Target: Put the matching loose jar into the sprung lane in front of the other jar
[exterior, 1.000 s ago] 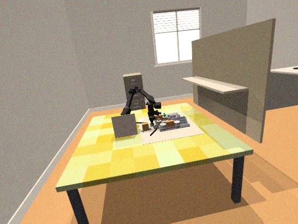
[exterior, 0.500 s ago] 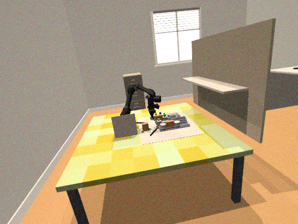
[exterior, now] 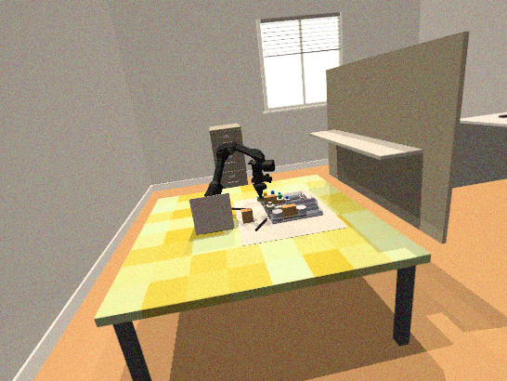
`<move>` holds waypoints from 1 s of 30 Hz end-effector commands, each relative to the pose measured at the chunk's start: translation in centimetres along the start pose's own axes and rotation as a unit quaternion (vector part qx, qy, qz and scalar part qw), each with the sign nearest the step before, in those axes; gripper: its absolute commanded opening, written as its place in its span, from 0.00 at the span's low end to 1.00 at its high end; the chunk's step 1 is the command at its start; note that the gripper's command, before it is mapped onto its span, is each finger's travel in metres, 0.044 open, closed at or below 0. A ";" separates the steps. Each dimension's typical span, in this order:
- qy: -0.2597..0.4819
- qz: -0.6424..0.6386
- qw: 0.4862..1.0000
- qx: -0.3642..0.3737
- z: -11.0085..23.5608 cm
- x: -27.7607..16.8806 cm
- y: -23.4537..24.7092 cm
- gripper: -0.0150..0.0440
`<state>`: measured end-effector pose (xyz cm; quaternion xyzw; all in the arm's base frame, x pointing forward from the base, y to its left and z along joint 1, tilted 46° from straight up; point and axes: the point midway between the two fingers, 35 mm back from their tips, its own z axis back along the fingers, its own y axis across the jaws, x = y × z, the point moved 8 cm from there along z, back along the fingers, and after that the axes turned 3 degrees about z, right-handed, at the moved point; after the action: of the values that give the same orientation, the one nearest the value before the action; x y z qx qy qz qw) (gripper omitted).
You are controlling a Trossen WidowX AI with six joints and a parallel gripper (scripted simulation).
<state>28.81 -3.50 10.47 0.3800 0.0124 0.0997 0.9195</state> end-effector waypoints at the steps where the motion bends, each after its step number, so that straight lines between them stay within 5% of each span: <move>1: 0.000 0.002 1.000 0.005 -2.1 0.4 0.3 0.25; 30: -0.001 0.004 1.000 0.006 -5.2 1.0 0.4 0.25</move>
<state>28.95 0.58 7.15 0.3830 0.0112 0.1057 0.9176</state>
